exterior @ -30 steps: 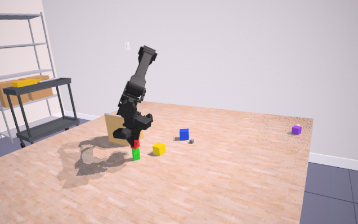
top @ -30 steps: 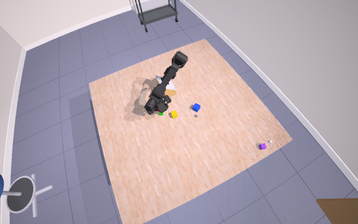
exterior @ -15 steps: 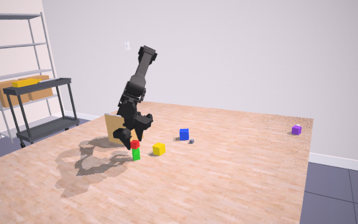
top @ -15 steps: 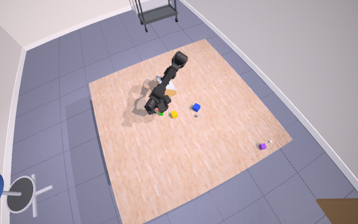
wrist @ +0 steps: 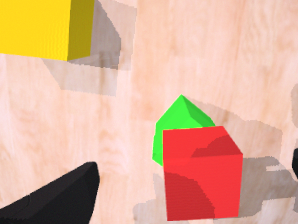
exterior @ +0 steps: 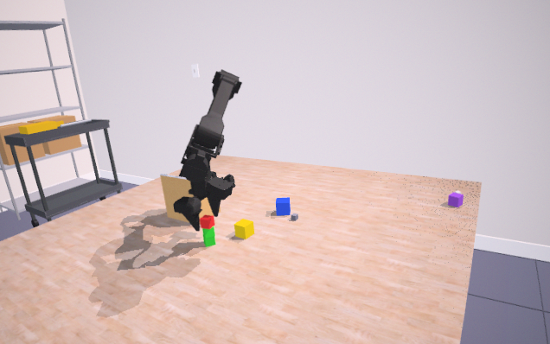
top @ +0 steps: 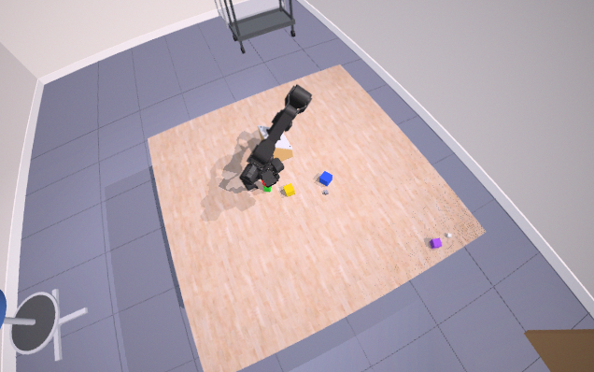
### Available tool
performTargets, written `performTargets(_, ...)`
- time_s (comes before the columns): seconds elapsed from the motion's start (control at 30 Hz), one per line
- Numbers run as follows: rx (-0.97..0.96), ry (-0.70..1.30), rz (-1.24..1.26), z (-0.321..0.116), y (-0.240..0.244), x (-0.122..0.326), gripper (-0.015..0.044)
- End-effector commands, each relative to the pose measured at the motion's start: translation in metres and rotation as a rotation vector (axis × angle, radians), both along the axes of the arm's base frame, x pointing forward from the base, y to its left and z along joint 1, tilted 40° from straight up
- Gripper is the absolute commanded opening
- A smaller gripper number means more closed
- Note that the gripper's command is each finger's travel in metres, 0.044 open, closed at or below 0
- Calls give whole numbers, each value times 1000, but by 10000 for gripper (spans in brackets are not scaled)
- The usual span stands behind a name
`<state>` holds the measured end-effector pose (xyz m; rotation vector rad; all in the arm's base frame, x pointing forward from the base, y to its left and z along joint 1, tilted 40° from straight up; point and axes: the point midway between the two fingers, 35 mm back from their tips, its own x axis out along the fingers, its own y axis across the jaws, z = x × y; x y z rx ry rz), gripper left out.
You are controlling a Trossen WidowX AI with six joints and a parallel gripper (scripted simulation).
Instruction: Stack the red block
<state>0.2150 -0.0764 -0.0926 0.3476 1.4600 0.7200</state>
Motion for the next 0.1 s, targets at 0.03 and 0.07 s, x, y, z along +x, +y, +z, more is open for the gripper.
performTargets(0.03, 0, 0, 0, 0, 0, 0, 440)
performTargets(0.07, 0, 0, 0, 0, 0, 0, 440)
